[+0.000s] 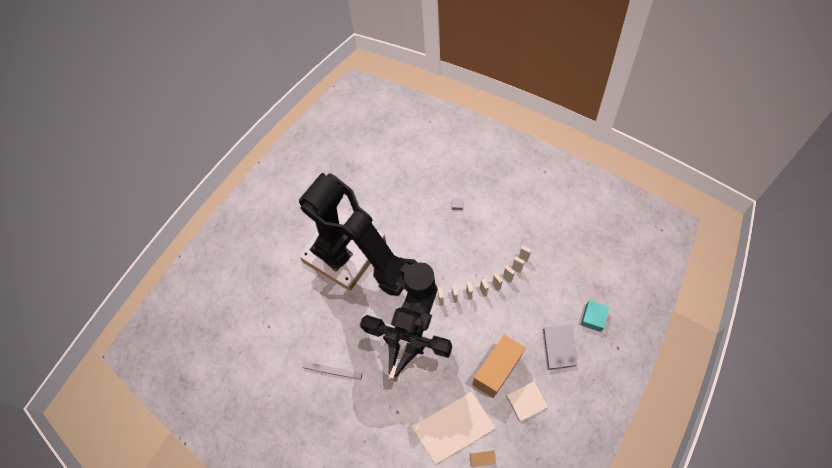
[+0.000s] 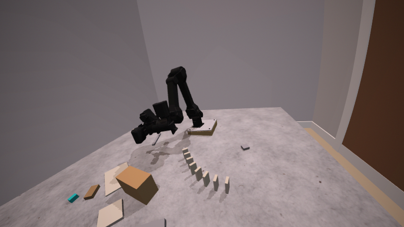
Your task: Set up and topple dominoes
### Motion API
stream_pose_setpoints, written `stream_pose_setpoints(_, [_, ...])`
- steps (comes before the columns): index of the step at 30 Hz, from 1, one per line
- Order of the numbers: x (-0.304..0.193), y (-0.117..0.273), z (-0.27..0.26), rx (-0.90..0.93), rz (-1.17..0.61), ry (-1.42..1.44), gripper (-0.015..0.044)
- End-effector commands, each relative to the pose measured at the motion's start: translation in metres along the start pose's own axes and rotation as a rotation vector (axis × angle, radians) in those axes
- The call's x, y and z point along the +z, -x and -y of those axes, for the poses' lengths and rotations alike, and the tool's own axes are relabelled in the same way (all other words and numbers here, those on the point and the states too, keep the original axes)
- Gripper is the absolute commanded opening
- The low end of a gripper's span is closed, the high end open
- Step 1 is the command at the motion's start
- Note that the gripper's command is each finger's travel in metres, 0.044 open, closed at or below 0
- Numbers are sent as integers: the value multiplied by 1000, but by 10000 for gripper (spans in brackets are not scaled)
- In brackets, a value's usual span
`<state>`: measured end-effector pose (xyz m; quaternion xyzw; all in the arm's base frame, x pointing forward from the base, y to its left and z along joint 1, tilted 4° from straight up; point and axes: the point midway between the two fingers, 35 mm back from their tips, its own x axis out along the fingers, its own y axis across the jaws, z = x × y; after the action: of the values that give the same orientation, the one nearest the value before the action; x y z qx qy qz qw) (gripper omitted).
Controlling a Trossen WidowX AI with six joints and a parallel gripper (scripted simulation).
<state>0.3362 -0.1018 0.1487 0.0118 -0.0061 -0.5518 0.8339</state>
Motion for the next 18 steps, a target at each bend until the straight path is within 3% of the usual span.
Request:
stream_pose_setpoints(1, [-14,-3,-2,4,-7,14,23])
stream_pose_setpoints(18, [-71,-14,-2,19,-29,21,23])
